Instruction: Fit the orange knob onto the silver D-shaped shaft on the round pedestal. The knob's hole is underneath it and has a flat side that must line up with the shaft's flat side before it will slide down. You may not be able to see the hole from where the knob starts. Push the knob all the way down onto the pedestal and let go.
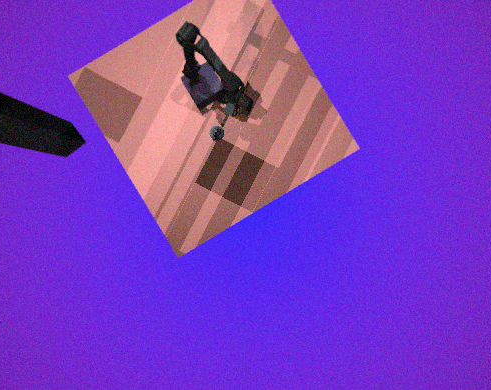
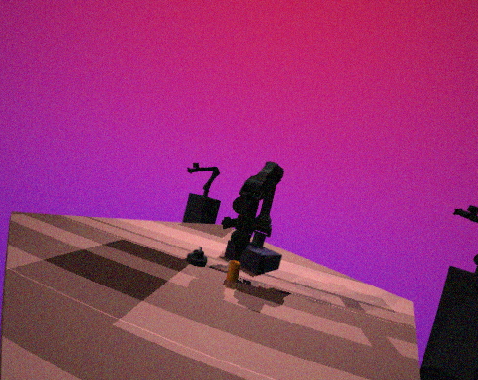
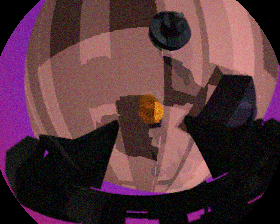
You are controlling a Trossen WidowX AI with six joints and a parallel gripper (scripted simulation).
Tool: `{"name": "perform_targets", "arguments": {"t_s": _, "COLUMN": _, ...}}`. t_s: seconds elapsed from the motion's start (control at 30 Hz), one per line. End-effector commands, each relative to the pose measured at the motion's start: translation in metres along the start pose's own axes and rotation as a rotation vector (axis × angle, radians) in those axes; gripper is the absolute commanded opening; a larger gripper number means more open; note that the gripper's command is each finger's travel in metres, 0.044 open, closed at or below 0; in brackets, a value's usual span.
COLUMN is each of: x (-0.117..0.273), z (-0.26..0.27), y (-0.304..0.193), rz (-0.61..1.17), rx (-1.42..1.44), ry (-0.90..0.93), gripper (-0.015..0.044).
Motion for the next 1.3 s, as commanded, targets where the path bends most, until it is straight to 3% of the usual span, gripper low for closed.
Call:
{"name": "perform_targets", "arguments": {"t_s": 0.0, "x": -0.010, "z": -0.001, "y": 0.000, "rz": -0.003, "rx": -0.002, "ry": -0.005, "gripper": 0.0440}}
{"name": "perform_targets", "arguments": {"t_s": 1.27, "x": -0.067, "z": -0.001, "y": 0.001, "rz": -0.004, "rx": 0.000, "ry": -0.006, "gripper": 0.0440}}
Point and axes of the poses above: the point midway between the two fingers, 35 mm back from their tips, its own x axis back along the fingers, its own z axis across the jaws, y = z × x, the point moved 1 cm from there along x, back along the fingers, and after that the axes turned 11 degrees about x, right-handed, at the moved point
